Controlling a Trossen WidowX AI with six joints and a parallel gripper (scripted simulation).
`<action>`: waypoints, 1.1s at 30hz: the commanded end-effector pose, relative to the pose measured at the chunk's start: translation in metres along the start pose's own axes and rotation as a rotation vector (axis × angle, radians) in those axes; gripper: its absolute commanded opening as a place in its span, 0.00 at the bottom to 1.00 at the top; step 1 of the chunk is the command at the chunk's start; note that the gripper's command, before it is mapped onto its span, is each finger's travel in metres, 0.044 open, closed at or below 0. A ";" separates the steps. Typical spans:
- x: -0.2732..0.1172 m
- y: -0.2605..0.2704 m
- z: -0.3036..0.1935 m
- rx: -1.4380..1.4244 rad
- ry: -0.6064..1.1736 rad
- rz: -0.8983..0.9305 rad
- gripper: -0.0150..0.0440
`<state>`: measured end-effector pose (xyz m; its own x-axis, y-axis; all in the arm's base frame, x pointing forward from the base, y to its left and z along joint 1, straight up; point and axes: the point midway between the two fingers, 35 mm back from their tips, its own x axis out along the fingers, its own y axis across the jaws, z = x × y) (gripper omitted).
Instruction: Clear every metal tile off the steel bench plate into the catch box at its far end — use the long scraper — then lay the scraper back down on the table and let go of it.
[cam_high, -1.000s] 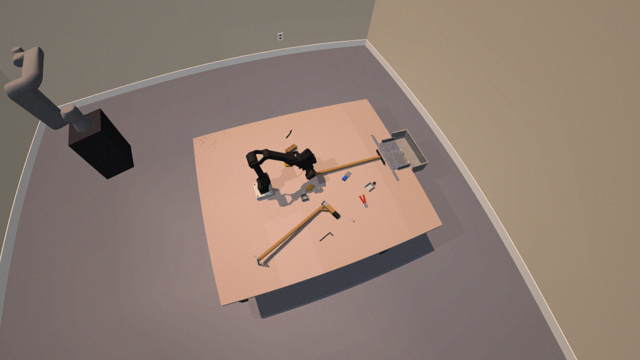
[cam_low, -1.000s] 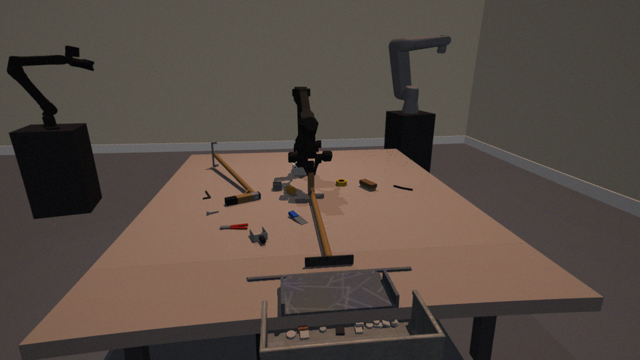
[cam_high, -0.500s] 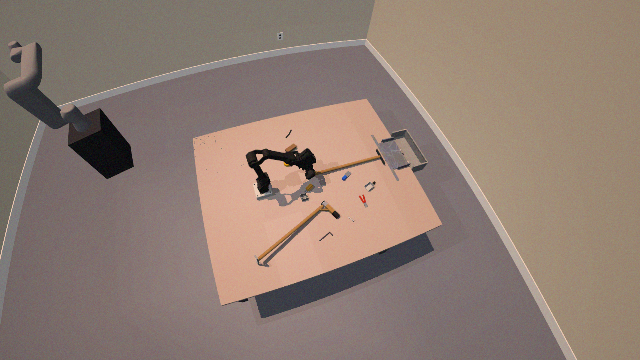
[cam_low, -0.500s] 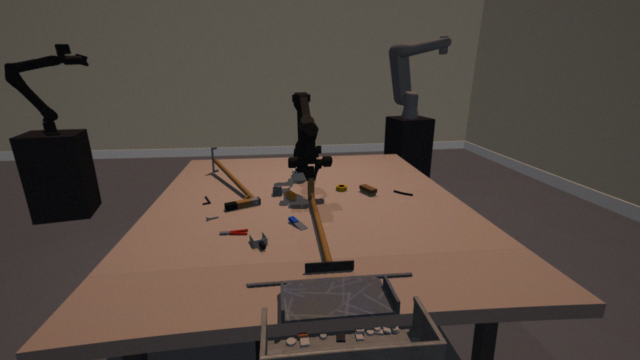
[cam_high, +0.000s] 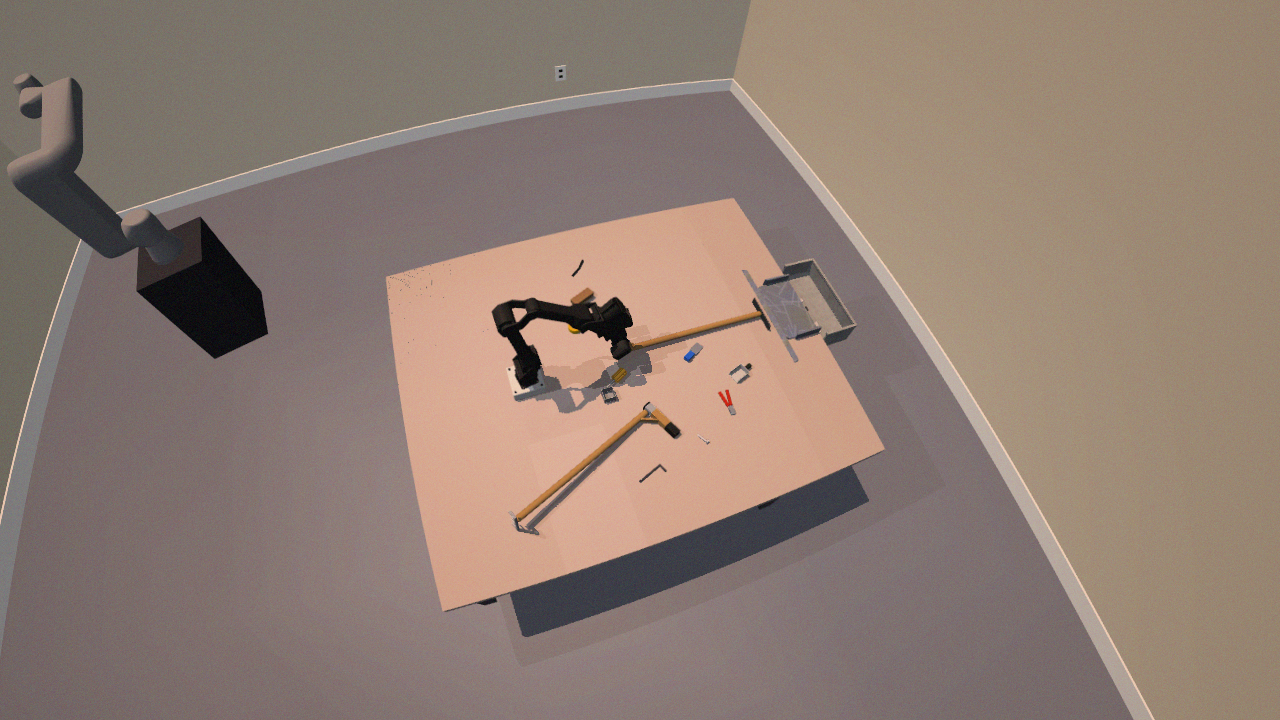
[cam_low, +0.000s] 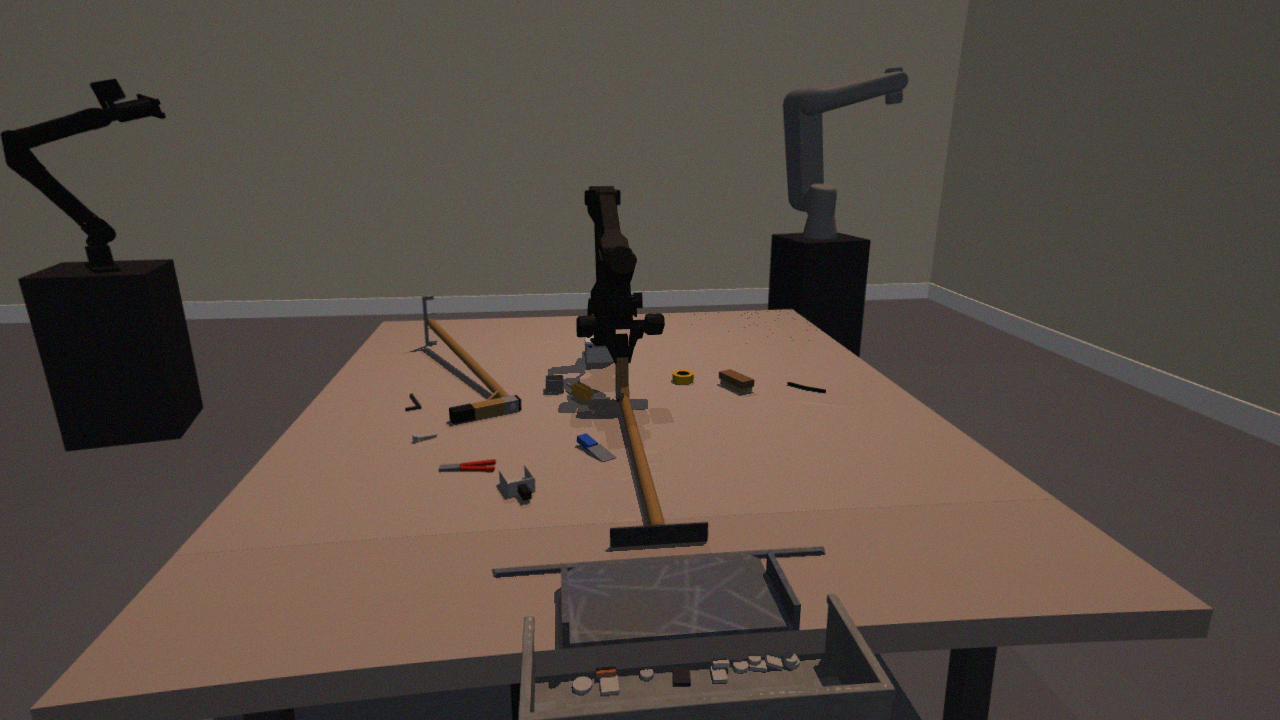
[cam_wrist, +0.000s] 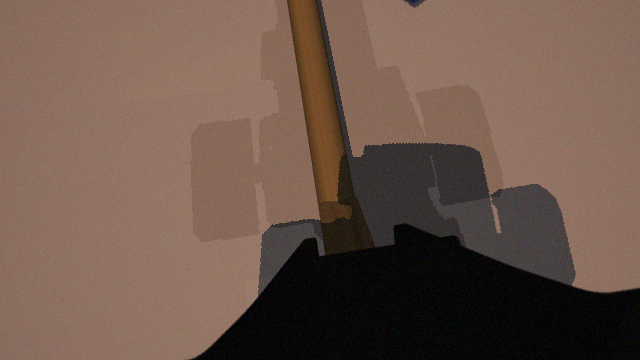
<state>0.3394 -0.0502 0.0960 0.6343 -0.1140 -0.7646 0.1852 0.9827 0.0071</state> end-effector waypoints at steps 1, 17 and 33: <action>0.000 0.000 0.000 0.000 -0.001 0.000 0.25; 0.000 0.000 0.000 0.000 0.001 0.000 0.25; -0.001 -0.001 -0.004 0.006 0.003 -0.005 0.25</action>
<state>0.3363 -0.0500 0.0937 0.6290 -0.1137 -0.7690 0.1859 0.9826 0.0067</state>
